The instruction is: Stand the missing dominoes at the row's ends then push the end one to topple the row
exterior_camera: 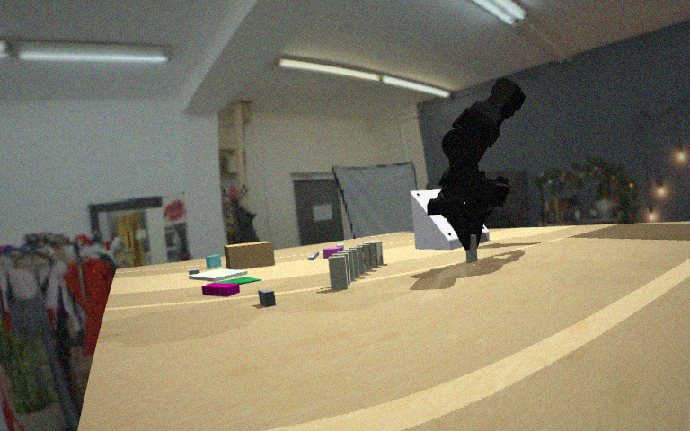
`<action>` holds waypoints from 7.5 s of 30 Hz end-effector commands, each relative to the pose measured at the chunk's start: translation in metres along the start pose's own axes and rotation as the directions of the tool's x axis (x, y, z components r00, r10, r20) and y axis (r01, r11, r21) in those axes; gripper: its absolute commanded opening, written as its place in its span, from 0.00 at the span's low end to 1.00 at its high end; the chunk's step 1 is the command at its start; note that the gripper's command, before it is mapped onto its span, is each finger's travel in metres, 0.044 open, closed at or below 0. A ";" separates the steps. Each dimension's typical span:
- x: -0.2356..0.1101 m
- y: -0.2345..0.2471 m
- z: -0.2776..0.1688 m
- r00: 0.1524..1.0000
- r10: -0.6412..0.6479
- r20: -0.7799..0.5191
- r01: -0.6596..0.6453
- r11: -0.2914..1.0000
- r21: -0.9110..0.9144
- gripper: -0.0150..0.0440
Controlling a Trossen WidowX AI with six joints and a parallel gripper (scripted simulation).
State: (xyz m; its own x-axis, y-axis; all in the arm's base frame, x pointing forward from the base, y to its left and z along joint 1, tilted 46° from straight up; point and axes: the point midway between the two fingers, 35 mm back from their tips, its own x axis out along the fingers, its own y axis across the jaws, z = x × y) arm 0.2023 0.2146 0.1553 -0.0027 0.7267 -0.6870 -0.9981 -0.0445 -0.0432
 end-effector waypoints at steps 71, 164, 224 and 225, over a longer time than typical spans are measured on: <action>-0.028 -0.055 -0.219 1.000 -0.004 -0.021 0.020 0.497 0.867 0.44; -0.074 -0.015 -0.237 1.000 -0.001 -0.017 0.008 -0.868 0.497 0.25; 0.006 -0.030 -0.230 1.000 -0.002 -0.015 0.006 -0.868 0.497 0.25; 0.006 -0.031 -0.229 1.000 -0.002 -0.015 0.006 -0.868 0.497 0.25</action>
State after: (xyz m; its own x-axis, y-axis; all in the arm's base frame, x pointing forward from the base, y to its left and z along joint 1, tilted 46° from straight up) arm 0.2408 0.0614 -0.0168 -0.0053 0.7150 -0.6991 0.8348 0.3880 0.3905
